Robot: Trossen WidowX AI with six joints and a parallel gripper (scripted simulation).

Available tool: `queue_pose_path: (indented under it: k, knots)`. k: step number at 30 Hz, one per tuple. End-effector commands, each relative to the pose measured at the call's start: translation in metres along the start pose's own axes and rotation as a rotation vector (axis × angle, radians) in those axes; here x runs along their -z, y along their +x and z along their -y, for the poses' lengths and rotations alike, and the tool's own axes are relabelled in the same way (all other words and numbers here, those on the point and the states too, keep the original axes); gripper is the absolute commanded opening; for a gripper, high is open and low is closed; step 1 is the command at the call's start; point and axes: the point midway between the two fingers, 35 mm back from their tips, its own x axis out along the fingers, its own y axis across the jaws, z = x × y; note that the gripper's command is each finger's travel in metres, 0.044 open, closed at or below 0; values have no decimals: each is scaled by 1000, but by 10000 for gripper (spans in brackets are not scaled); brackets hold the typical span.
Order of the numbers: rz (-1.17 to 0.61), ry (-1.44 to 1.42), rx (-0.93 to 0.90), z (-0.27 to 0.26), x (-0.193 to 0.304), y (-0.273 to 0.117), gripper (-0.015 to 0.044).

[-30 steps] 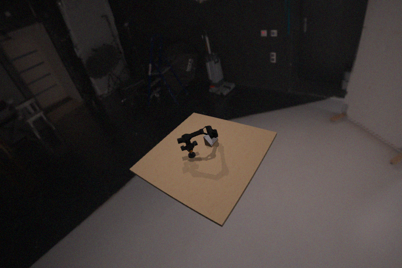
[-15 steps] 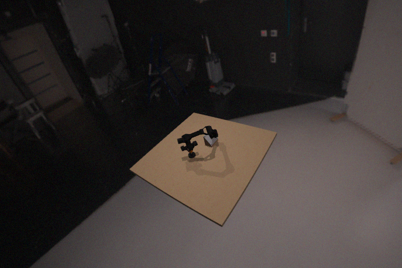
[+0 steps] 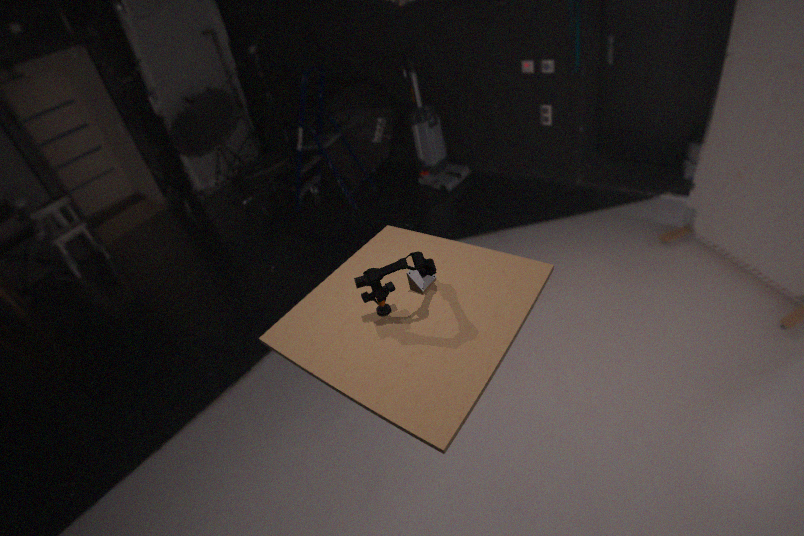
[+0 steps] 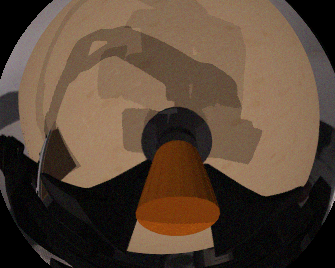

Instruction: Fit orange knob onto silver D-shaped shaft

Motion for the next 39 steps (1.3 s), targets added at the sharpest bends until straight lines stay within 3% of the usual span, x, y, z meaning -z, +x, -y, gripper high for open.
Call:
queue_pose_path:
  k: [1, 39]
  knots:
    - [4, -27, 2, 0, 0, 0, 0]
    - [0, 28, 3, 0, 0, 15, 0]
